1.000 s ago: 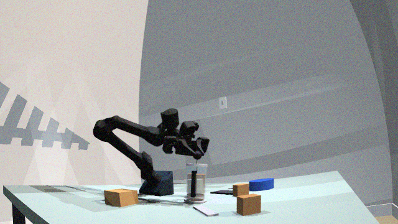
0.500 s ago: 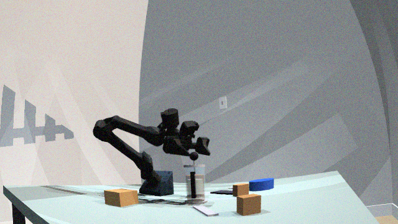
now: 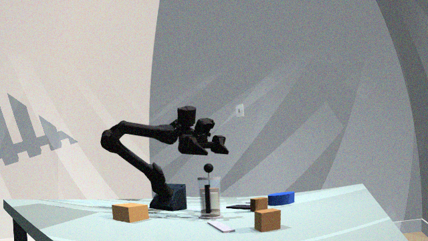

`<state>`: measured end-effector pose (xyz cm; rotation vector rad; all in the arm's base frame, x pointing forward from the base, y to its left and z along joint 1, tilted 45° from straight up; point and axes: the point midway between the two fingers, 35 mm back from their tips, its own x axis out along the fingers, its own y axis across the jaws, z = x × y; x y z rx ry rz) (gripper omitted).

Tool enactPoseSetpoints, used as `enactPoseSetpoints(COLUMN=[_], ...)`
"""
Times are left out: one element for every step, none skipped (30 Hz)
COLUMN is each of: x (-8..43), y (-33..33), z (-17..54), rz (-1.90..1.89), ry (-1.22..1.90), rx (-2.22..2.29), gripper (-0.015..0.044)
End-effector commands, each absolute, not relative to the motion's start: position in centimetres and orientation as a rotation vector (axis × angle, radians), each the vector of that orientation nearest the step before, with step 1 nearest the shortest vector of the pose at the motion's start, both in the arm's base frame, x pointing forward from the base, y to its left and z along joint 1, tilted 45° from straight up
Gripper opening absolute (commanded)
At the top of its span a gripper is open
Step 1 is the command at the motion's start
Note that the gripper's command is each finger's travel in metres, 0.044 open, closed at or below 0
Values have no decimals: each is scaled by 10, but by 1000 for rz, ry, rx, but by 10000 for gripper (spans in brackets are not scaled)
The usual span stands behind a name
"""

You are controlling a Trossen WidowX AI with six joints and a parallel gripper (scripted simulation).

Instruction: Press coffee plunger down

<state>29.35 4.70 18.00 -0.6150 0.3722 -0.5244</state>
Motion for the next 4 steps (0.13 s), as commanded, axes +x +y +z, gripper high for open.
enactPoseSetpoints(x=[281, 278, 276, 275], y=[57, 58, 58, 59], z=[206, 213, 217, 218], rz=[-581, -592, -598, -600], ry=[387, 384, 382, 380], rx=[-636, -645, -651, -653], gripper=[440, 440, 440, 440])
